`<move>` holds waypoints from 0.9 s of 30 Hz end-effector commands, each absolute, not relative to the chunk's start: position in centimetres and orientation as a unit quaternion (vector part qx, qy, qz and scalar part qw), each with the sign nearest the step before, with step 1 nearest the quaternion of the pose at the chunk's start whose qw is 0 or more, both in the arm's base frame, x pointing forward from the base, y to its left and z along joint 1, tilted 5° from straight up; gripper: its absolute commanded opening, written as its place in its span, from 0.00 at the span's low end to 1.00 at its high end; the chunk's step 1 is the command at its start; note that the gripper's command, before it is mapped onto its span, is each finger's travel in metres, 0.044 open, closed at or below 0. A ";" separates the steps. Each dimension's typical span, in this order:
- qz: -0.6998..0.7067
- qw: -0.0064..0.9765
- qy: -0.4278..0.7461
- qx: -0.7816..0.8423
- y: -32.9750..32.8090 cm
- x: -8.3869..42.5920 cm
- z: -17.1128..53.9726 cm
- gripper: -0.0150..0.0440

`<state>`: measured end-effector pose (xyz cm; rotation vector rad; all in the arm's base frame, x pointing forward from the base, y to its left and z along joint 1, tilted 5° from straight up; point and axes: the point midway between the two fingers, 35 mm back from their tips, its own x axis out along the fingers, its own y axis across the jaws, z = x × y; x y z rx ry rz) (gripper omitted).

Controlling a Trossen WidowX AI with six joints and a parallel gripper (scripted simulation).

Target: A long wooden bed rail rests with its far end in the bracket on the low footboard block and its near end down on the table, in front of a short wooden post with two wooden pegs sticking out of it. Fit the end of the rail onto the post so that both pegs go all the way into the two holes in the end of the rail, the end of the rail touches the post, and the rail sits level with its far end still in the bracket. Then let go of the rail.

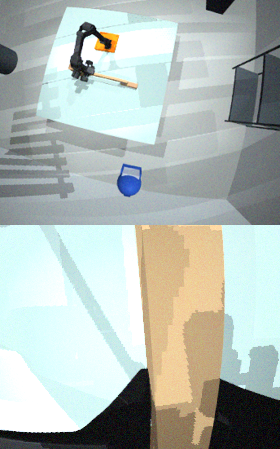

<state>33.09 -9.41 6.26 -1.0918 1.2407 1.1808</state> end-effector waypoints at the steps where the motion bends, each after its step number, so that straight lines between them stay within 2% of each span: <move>1: 0.494 0.527 0.518 -0.458 -9.6 33.1 6.2 0.25; 27: 0.494 0.527 0.519 -0.458 -10.4 33.0 6.3 0.25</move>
